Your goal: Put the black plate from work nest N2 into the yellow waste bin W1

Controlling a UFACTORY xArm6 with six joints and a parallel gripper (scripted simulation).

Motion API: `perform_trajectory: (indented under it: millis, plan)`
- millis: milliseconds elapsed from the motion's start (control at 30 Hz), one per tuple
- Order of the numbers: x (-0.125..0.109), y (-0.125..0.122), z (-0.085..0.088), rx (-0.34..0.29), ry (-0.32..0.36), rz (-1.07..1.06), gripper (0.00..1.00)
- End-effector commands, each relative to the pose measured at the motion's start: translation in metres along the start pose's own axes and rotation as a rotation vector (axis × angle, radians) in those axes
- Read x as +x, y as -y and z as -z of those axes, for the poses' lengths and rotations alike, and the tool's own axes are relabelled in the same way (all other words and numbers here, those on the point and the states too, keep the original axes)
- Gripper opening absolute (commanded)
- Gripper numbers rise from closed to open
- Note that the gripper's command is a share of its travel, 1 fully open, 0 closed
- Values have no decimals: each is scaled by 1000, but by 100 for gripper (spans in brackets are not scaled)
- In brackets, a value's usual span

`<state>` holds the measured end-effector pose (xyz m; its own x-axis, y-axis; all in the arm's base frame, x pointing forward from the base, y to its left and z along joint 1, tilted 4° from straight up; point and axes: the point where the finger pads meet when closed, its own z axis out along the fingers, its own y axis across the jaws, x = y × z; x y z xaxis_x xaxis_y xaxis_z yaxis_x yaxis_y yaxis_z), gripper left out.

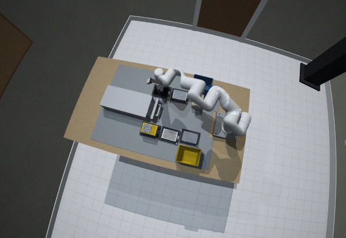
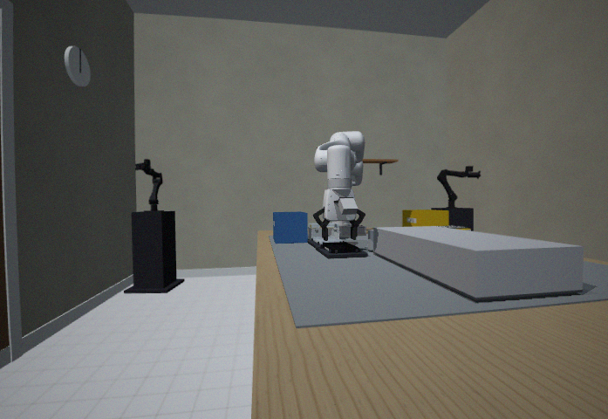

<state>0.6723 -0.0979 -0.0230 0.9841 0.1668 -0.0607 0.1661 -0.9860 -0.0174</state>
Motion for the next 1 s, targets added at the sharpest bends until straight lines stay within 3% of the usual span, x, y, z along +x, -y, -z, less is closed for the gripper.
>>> perform_trajectory:
  millis: [0, 967]
  plan:
    - [2, -1, 2, -2, -5, 0, 100]
    - [2, -1, -16, -2, -5, 0, 100]
